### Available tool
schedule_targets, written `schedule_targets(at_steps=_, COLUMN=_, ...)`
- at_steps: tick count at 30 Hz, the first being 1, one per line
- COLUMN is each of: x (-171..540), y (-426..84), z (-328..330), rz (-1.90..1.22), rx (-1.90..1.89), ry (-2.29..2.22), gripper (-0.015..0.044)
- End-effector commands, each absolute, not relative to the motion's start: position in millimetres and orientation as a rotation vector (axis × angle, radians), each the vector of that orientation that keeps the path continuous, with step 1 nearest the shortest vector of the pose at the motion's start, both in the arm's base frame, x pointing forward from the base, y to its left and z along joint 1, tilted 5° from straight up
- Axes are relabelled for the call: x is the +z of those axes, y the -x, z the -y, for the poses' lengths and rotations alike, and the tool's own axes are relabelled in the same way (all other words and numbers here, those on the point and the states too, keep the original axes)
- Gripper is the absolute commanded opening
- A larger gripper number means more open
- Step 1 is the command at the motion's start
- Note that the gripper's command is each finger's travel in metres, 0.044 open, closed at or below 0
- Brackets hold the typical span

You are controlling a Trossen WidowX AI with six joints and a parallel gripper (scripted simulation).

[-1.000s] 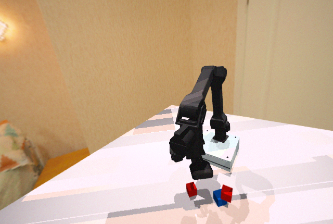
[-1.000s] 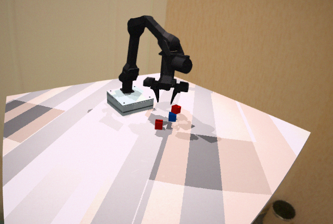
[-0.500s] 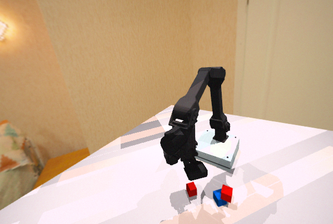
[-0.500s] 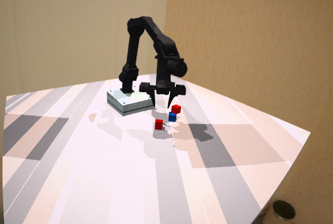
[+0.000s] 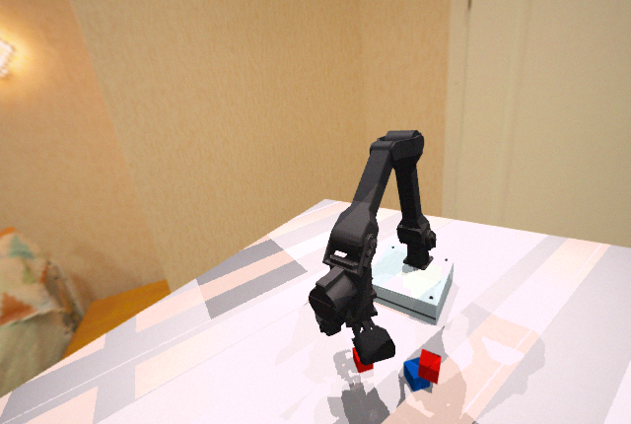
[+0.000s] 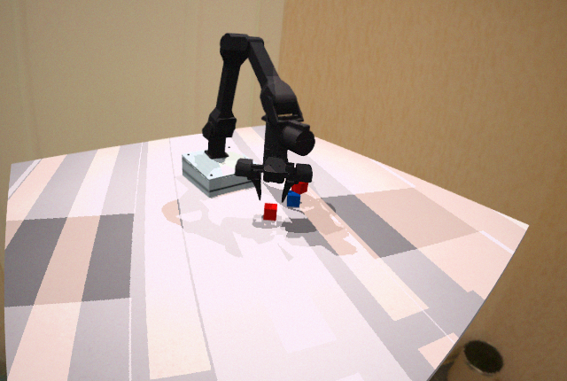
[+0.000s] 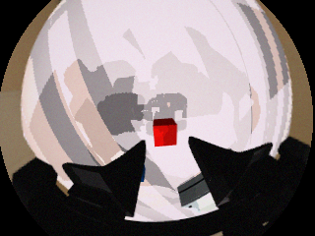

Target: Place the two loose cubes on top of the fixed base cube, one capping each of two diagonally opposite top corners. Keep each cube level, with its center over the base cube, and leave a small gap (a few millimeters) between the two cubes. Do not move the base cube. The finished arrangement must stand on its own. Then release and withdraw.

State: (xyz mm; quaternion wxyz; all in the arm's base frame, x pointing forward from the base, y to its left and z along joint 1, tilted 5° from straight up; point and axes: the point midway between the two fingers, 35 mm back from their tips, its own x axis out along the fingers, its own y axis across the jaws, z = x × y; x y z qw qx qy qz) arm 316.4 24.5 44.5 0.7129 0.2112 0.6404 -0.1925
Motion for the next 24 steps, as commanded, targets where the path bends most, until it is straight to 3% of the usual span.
schedule_targets(at_steps=1, x=38, y=-317, z=-25, rz=-1.422, rx=-0.418, ry=-0.466, gripper=0.0265)
schedule_targets(at_steps=19, x=11, y=-319, z=-25, rz=-1.422, rx=-0.418, ry=-0.466, gripper=0.0265)
schedule_targets(at_steps=24, x=11, y=-319, z=-25, rz=-1.422, rx=-0.418, ry=-0.466, gripper=0.0134)
